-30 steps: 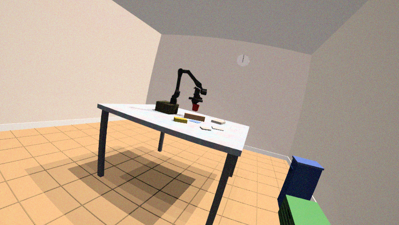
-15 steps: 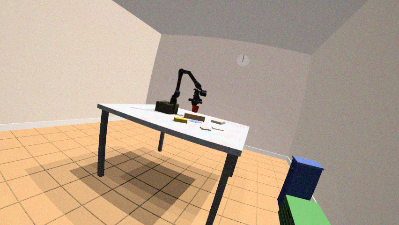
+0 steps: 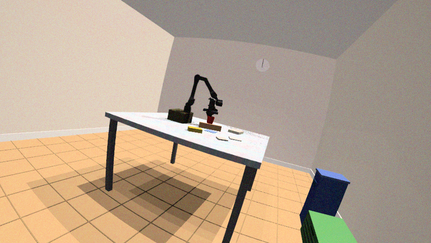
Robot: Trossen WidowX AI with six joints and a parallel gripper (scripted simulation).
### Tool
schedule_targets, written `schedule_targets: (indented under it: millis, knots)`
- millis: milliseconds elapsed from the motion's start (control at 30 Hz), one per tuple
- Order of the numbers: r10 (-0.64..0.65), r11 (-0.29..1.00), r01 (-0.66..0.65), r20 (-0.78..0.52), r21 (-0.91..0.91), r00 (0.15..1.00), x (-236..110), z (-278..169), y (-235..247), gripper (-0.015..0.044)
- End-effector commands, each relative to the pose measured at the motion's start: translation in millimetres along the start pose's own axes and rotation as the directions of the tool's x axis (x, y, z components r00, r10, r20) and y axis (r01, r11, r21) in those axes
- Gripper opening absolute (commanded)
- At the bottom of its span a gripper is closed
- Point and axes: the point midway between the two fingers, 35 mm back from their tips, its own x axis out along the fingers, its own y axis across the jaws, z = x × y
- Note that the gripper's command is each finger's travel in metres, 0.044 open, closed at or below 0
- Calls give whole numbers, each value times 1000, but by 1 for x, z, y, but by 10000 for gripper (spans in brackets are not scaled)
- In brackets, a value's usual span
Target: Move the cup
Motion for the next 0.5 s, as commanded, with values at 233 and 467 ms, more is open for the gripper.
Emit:
schedule_targets:
  millis: [233, 467]
  knots:
    - [-2, 1000, 2, -6, 3, 1000, 18, -2, 1, 0]
    - [-2, 1000, 2, -7, 3, 1000, 28, -3, 2, 0]
